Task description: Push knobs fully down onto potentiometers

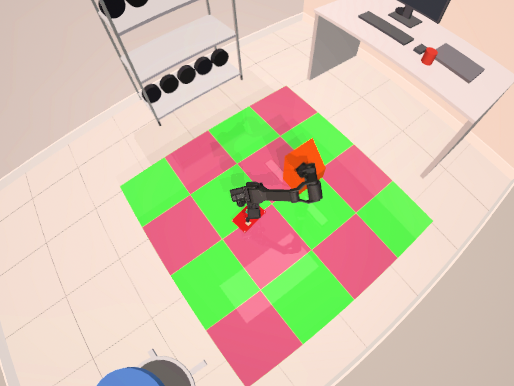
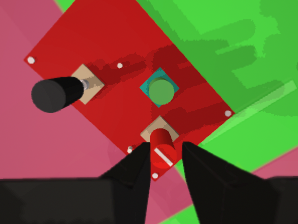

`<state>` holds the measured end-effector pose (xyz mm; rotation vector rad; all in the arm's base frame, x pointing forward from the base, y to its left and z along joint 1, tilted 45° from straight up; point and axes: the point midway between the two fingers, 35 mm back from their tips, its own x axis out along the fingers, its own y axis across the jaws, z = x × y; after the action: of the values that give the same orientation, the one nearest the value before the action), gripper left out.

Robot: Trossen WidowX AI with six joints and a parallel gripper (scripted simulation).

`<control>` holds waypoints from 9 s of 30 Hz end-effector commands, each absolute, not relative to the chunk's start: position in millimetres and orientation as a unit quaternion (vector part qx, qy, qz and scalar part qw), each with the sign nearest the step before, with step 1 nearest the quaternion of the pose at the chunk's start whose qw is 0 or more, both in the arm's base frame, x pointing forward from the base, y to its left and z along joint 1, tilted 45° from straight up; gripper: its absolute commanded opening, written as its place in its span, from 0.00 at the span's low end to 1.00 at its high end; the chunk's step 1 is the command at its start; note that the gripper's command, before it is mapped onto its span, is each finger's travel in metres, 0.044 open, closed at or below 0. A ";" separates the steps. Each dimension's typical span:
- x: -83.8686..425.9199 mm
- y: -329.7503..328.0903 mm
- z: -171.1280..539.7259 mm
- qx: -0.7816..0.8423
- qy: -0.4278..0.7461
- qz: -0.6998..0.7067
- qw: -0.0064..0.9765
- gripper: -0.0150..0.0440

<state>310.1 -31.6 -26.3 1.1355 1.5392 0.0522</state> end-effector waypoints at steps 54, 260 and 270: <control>369.6 -46.7 30.7 0.742 0.488 -0.460 0.028 0.25; 378.7 17.3 -33.0 0.742 0.488 -0.458 0.027 0.25; 378.8 17.9 -33.6 0.742 0.488 -0.458 0.027 0.25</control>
<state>375.1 0.7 -21.2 2.3310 1.4691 -1.4345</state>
